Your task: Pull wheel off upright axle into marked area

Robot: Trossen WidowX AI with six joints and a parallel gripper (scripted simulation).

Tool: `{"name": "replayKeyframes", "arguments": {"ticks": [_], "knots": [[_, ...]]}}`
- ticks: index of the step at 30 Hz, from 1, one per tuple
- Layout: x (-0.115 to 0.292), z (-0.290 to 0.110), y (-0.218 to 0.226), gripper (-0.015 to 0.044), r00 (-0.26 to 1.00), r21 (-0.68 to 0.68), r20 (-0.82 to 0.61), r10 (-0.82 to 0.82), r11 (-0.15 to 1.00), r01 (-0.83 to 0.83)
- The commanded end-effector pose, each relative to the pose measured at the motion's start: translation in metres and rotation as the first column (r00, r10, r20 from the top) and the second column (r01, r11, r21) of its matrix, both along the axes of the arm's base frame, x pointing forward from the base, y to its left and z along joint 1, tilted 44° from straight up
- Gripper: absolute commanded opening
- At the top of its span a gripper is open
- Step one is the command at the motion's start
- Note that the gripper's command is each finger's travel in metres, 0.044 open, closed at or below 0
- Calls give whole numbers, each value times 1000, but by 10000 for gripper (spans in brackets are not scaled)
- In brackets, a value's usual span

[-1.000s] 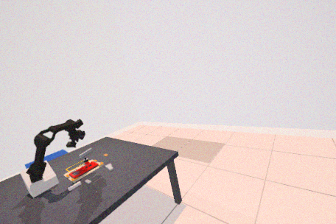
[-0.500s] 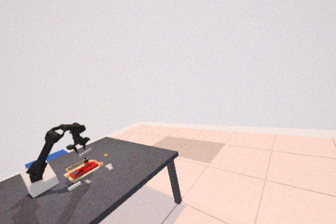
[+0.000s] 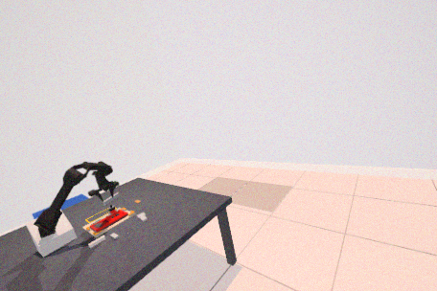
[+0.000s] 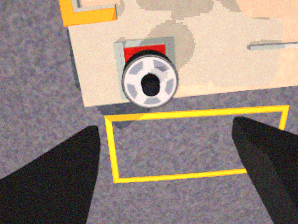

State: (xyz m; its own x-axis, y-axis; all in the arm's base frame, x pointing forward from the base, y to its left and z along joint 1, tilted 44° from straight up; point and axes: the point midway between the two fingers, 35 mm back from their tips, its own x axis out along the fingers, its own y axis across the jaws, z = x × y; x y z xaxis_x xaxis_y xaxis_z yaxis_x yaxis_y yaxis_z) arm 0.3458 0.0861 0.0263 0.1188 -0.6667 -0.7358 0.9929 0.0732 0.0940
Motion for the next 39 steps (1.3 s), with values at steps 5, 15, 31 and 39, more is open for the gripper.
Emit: {"name": "replayKeyframes", "arguments": {"ticks": [5, 15, 31, 39], "knots": [[8, -16, -15, 300, 1000, -7, 3, -1, 1000, 1], [13, -52, -53, 300, 1000, -12, 4, -2, 1000, 2], [12, -49, -52, 89, 1000, -6, 2, -16, 1000, 16], [12, -47, -50, 0, 1000, -6, 2, -15, 1000, 15]]}}
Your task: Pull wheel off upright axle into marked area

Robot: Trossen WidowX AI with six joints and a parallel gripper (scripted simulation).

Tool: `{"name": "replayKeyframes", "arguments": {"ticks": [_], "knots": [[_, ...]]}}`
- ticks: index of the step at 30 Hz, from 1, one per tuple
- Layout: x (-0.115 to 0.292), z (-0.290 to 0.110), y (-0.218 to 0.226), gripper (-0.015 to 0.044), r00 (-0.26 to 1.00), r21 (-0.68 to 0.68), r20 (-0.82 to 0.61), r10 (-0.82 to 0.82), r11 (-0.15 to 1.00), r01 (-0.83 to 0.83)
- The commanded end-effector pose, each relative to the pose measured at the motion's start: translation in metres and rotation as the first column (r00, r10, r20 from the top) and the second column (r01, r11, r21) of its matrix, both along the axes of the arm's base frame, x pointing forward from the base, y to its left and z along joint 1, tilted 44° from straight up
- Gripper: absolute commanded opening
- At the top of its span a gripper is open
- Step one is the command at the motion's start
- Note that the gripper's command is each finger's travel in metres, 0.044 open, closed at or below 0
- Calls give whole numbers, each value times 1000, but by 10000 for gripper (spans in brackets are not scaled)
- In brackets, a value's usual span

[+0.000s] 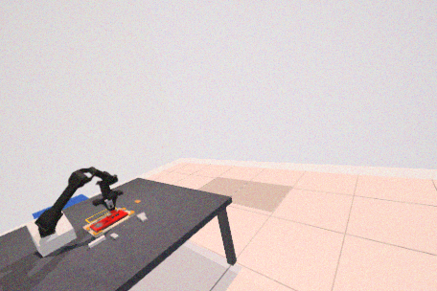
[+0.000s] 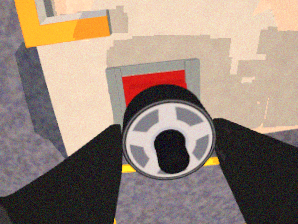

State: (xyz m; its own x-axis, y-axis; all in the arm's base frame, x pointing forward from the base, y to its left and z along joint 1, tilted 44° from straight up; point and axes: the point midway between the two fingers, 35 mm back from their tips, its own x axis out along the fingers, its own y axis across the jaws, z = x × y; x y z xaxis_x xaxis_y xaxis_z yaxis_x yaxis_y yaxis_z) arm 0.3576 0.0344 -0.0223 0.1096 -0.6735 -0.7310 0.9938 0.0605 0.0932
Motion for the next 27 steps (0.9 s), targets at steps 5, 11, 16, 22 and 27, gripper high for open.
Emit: {"name": "replayKeyframes", "arguments": {"ticks": [5, 11, 16, 22, 27], "knots": [[0, 3, 2, 0, 1000, 1, 3, -1, 1000, 1], [0, 4, 4, 0, 1000, 1, 3, 0, 1000, 0], [0, 5, 5, 0, 1000, 1, 3, 1, 1000, -1], [-1, 7, 6, 0, 1000, 1, 3, 1, 1000, -1], [-1, 8, 8, 0, 1000, 1, 3, 2, 1000, -2]]}}
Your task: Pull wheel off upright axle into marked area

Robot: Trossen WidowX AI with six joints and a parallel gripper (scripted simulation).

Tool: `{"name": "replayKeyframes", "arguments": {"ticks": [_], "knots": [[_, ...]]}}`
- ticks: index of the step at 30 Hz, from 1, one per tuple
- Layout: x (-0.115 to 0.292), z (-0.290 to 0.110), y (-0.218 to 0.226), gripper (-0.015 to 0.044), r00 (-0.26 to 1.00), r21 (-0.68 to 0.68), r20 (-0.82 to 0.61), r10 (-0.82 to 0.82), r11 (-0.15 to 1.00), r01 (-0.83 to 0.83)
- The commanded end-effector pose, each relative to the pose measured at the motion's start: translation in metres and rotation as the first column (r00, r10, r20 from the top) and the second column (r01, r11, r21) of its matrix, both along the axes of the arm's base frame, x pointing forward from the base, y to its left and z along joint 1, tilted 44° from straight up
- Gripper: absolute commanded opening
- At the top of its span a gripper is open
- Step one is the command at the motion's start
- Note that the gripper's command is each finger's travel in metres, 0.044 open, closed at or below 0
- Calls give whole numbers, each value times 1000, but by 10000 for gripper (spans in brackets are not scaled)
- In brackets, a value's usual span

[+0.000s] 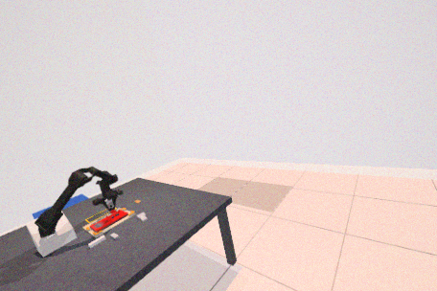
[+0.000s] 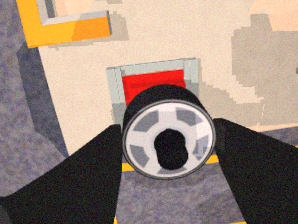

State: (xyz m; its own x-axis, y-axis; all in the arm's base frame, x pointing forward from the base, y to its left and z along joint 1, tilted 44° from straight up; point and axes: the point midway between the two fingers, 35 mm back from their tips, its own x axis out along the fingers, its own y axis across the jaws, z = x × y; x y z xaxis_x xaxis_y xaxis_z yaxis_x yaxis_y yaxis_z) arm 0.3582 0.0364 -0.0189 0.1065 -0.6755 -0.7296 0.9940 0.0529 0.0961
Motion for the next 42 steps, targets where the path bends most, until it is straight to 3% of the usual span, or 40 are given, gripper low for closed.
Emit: {"name": "replayKeyframes", "arguments": {"ticks": [1, 42], "knots": [[-1, 5, 6, 0, 1000, 2, 0, 10, 1000, -10], [-3, 14, 15, 0, 1000, 1, 0, 15, 1000, -15]]}}
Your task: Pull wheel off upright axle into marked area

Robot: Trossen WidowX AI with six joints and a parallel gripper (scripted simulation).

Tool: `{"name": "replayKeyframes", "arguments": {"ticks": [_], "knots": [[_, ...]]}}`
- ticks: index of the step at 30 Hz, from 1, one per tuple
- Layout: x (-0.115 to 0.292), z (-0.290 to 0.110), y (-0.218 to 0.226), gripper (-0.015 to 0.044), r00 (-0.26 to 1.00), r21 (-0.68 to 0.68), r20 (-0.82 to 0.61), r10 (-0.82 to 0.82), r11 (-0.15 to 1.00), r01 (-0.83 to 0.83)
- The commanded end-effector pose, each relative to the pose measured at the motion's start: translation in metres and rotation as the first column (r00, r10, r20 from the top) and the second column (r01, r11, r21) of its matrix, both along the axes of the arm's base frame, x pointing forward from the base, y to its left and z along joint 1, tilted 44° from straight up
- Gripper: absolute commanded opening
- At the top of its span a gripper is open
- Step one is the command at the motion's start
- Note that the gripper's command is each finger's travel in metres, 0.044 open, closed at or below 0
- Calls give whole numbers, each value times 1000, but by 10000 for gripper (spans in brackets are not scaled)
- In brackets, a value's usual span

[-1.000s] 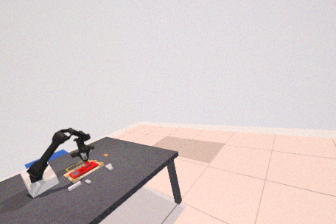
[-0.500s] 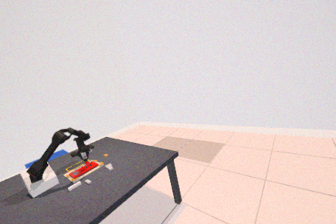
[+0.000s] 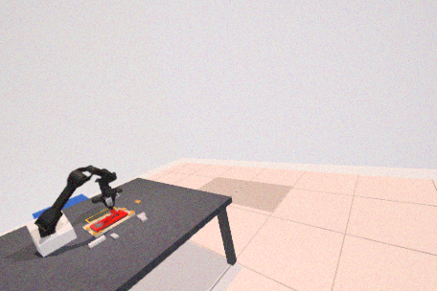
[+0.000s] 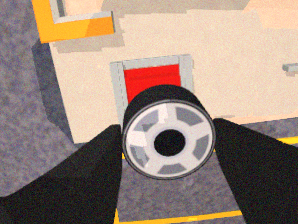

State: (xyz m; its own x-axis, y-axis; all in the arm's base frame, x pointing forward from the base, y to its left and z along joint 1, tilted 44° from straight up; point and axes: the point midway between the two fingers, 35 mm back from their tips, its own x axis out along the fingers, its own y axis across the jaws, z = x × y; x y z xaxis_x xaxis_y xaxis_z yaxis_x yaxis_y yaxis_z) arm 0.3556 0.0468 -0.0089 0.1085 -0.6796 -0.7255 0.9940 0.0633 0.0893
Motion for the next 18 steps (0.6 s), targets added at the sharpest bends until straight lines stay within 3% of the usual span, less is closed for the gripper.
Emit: {"name": "replayKeyframes", "arguments": {"ticks": [1, 18], "knots": [[0, 5, 5, 0, 1000, 8, 7, 5, 1000, -5], [-1, 9, 9, 0, 1000, 7, 7, 7, 1000, -7]]}}
